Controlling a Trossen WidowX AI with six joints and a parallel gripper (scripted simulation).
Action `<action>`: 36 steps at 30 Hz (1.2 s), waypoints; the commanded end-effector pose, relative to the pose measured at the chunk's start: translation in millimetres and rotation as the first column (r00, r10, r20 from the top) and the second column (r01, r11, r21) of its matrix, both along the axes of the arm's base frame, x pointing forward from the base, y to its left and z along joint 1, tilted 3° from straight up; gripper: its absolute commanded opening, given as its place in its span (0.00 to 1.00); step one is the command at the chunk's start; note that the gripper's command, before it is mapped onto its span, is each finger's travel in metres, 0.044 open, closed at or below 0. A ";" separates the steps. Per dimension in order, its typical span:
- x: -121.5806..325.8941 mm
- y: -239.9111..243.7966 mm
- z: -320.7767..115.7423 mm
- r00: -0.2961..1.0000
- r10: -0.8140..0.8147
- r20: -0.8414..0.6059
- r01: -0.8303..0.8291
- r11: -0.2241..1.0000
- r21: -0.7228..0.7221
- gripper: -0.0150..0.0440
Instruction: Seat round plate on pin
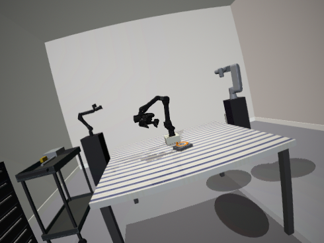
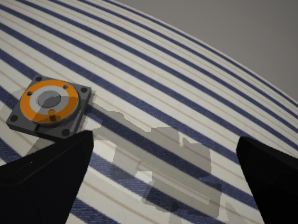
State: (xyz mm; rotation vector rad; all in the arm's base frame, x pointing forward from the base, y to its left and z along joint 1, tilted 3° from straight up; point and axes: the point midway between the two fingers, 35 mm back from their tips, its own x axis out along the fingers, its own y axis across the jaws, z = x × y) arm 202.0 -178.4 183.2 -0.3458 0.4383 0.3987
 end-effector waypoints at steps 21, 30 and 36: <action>63.0 115.3 -80.8 0.607 -0.070 -0.792 0.169 0.985 0.042 0.25; 78.2 162.5 -100.1 0.429 -0.365 -0.826 0.347 0.911 -0.223 0.25; 81.5 165.9 -101.0 0.420 -0.393 -0.818 0.364 0.899 -0.245 0.25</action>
